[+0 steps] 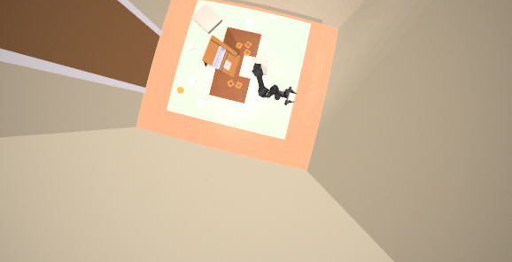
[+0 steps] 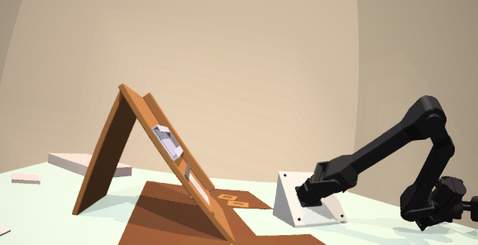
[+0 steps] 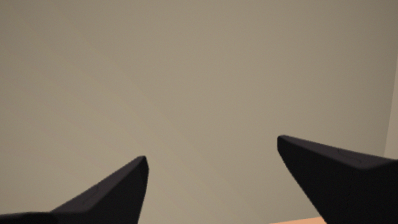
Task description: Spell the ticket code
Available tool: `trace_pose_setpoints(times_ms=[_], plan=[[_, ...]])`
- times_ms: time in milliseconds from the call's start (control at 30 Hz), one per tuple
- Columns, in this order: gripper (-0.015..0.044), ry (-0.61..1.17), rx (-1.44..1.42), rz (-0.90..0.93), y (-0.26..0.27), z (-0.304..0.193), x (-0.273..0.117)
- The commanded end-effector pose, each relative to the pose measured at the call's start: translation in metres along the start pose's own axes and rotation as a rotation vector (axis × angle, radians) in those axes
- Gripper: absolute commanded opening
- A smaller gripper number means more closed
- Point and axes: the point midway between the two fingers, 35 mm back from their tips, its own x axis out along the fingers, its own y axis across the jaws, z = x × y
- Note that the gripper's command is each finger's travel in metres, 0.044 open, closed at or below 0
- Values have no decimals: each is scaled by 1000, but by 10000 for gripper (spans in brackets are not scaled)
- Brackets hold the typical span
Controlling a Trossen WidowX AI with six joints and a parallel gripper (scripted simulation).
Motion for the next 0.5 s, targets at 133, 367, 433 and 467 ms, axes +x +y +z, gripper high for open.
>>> trace_pose_setpoints(times_ms=[133, 367, 433, 467], plan=[[440, 38, 28, -52, -18, -7, -9], [440, 178, 99, -146, -53, -35, -26], [440, 183, 114, -186, -74, -35, -33], [440, 186, 125, -202, -83, -34, -36]])
